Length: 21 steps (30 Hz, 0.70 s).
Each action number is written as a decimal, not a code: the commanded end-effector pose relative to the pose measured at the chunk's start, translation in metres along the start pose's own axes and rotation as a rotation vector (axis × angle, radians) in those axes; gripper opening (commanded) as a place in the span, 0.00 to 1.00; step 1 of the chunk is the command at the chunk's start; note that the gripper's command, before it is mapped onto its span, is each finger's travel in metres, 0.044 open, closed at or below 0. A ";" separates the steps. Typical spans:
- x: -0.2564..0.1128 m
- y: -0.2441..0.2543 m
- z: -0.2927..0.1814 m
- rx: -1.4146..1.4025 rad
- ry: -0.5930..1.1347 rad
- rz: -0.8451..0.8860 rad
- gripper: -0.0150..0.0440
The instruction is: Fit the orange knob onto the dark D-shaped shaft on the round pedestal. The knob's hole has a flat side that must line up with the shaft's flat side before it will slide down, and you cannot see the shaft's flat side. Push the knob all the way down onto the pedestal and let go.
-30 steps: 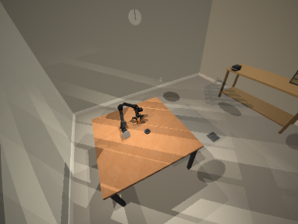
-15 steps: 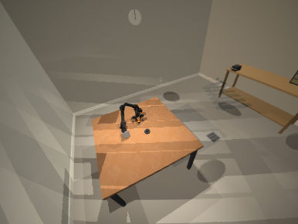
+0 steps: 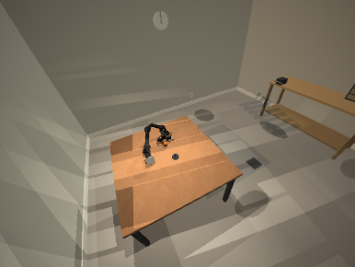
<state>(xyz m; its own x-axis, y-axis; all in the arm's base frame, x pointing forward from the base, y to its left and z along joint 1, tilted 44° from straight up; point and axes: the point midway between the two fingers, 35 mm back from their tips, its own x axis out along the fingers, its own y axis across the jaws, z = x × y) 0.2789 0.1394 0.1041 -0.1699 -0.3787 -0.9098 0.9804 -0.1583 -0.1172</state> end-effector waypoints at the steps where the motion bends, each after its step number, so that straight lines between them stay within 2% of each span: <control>1: -0.001 0.001 -0.001 -0.001 -0.021 0.003 0.56; 2: -0.002 0.001 -0.001 -0.001 -0.019 0.005 0.56; 5: -0.001 0.000 -0.001 0.000 -0.003 0.002 0.69; 21: -0.001 0.000 -0.001 0.000 -0.003 0.002 0.69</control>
<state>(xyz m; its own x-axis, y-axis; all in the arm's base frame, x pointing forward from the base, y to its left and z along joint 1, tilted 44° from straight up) 0.2791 0.1401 0.1049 -0.1691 -0.3831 -0.9081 0.9806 -0.1579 -0.1160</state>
